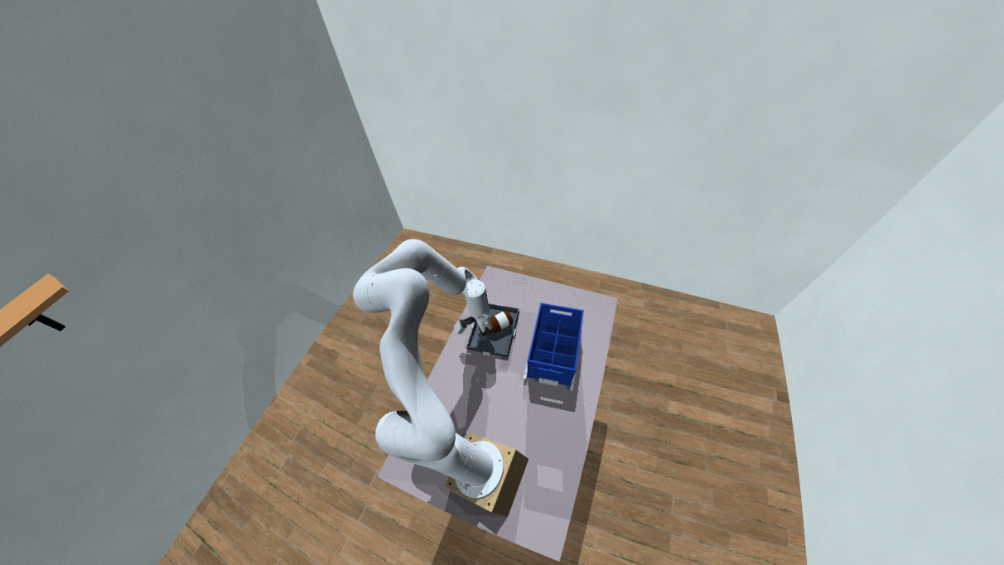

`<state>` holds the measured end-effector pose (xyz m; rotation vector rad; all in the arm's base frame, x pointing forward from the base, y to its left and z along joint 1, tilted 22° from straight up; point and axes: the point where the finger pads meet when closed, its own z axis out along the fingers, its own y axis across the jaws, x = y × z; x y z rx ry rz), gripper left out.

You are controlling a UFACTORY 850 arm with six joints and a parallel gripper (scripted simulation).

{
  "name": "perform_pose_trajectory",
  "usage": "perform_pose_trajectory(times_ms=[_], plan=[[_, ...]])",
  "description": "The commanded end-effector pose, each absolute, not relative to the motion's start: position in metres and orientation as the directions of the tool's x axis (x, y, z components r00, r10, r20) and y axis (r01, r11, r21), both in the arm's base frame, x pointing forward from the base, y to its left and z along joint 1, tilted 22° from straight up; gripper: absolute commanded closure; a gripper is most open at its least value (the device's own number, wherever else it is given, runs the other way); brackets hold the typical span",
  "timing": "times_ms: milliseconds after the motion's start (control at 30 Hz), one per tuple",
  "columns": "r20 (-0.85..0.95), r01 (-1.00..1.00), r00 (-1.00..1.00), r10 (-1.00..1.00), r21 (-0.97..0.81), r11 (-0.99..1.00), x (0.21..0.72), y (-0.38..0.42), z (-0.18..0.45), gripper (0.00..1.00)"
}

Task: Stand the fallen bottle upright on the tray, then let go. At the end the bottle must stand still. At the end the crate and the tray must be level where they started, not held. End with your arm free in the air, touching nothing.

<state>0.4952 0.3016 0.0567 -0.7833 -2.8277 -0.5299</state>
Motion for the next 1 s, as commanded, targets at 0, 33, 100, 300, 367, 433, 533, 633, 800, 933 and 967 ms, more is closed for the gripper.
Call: perform_pose_trajectory(times_ms=[0,33,100,300,367,433,533,633,800,933,967], plan=[[0.243,0.523,-0.850,0.467,0.295,0.800,0.4960,0.3017,0.0576,1.00],[0.243,0.523,-0.850,0.467,0.295,0.800,0.4960,0.3017,0.0576,1.00],[0.243,0.523,-0.850,0.467,0.295,0.800,0.4961,0.3016,0.0577,1.00],[0.243,0.523,-0.850,0.467,0.295,0.800,0.4961,0.3013,0.0585,1.00],[0.243,0.523,-0.850,0.467,0.295,0.800,0.4961,0.3011,0.0589,1.00],[0.243,0.523,-0.850,0.467,0.295,0.800,0.4961,0.3011,0.0589,1.00],[0.243,0.523,-0.850,0.467,0.295,0.800,0.4962,0.3008,0.0597,1.00],[0.243,0.523,-0.850,0.467,0.295,0.800,0.4962,0.3004,0.0607,1.00],[0.243,0.523,-0.850,0.467,0.295,0.800,0.4964,0.2995,0.0629,1.00],[0.243,0.523,-0.850,0.467,0.295,0.800,0.4965,0.2986,0.0652,1.00],[0.243,0.523,-0.850,0.467,0.295,0.800,0.4965,0.2986,0.0652,1.00]])
